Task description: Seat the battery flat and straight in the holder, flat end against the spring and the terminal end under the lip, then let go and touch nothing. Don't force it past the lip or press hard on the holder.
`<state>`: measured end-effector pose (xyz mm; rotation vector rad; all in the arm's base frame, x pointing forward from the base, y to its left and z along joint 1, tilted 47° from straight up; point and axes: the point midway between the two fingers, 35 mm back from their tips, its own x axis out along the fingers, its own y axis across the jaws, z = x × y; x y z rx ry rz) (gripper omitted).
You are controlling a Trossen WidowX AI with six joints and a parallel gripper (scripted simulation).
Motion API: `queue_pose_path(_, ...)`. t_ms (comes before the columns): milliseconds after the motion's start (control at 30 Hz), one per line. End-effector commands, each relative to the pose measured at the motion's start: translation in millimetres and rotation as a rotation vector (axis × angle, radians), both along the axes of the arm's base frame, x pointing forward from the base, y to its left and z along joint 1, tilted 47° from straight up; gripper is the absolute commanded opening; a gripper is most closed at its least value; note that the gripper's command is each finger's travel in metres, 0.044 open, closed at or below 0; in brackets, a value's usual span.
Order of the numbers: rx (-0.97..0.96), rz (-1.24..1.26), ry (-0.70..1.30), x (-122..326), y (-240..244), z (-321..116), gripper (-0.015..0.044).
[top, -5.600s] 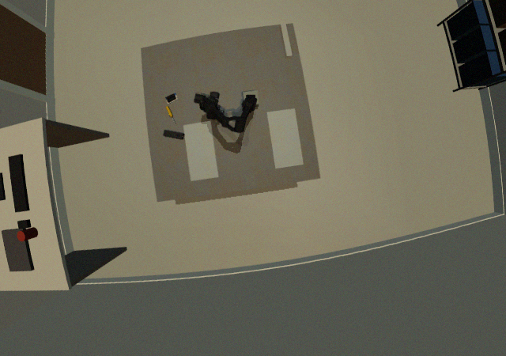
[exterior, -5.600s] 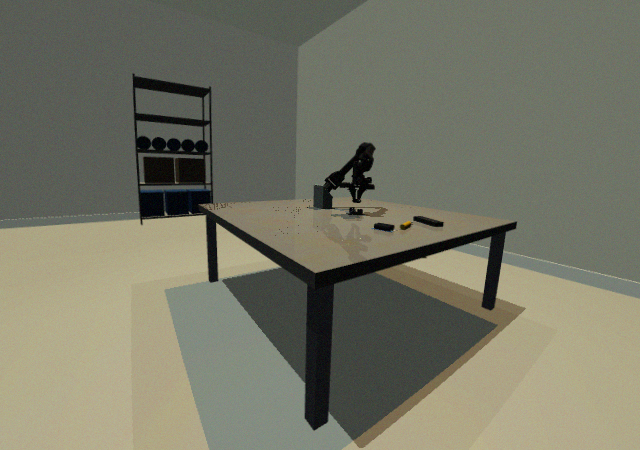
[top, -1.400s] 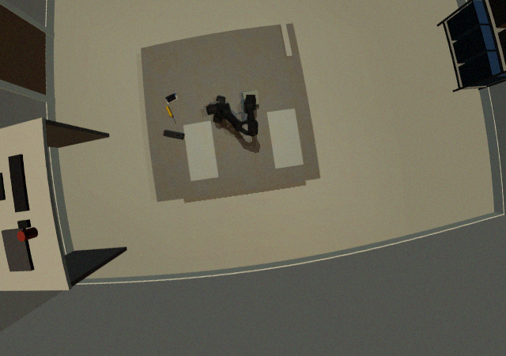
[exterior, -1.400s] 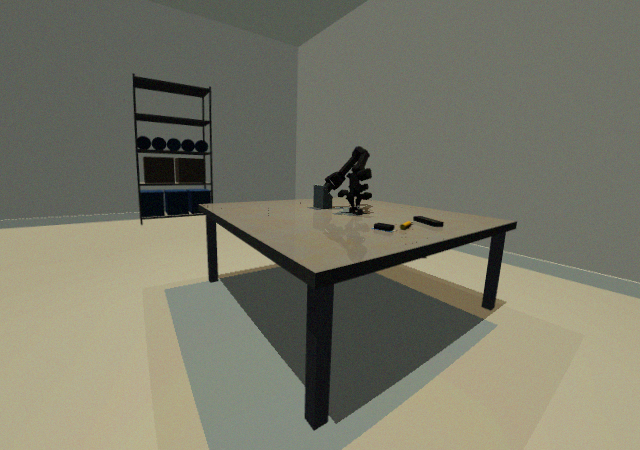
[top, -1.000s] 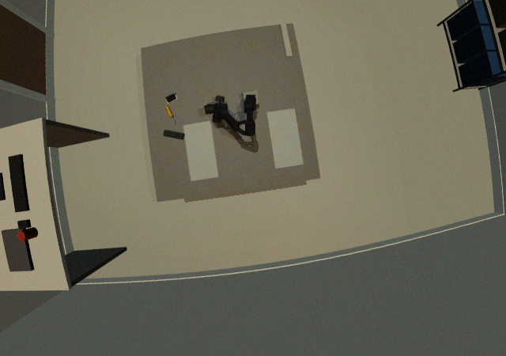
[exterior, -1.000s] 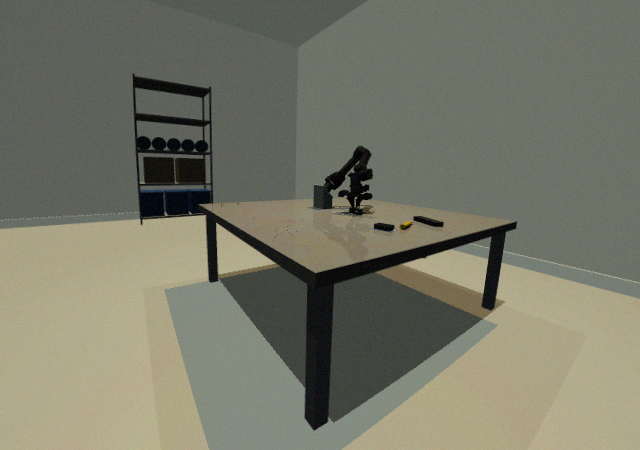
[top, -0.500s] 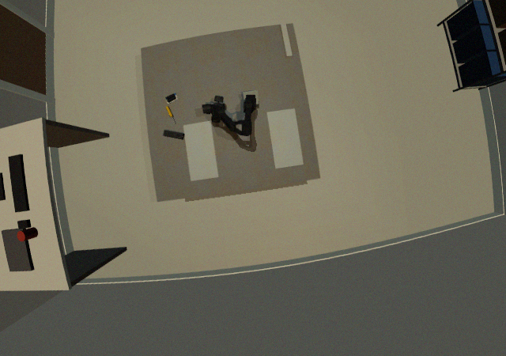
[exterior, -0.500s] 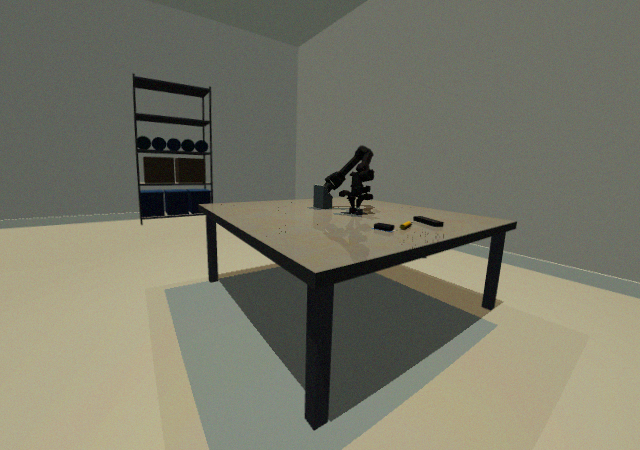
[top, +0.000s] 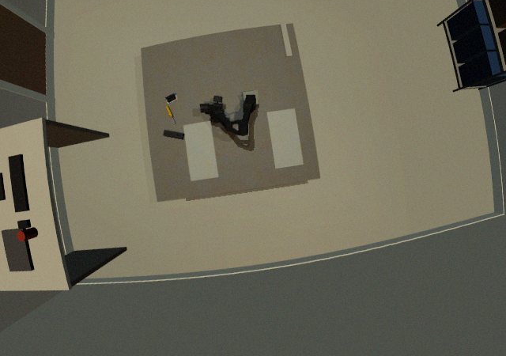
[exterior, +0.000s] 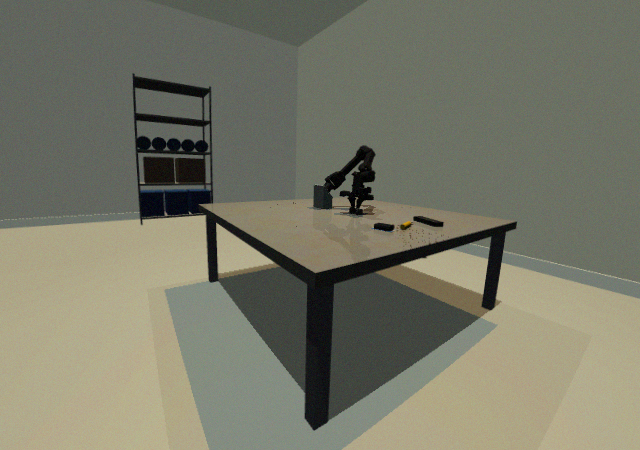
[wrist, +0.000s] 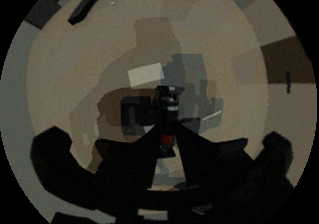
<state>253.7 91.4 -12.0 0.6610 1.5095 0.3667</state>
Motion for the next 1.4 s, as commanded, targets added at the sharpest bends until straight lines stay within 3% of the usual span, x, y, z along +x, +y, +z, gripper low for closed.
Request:
queue_pose_path(0,0.01,0.019,0.03,-2.8,1.8,-1.4,0.0063)
queue_pose_path(1367,0.015,0.117,0.137,6.9,4.1,-1.0,0.0063)
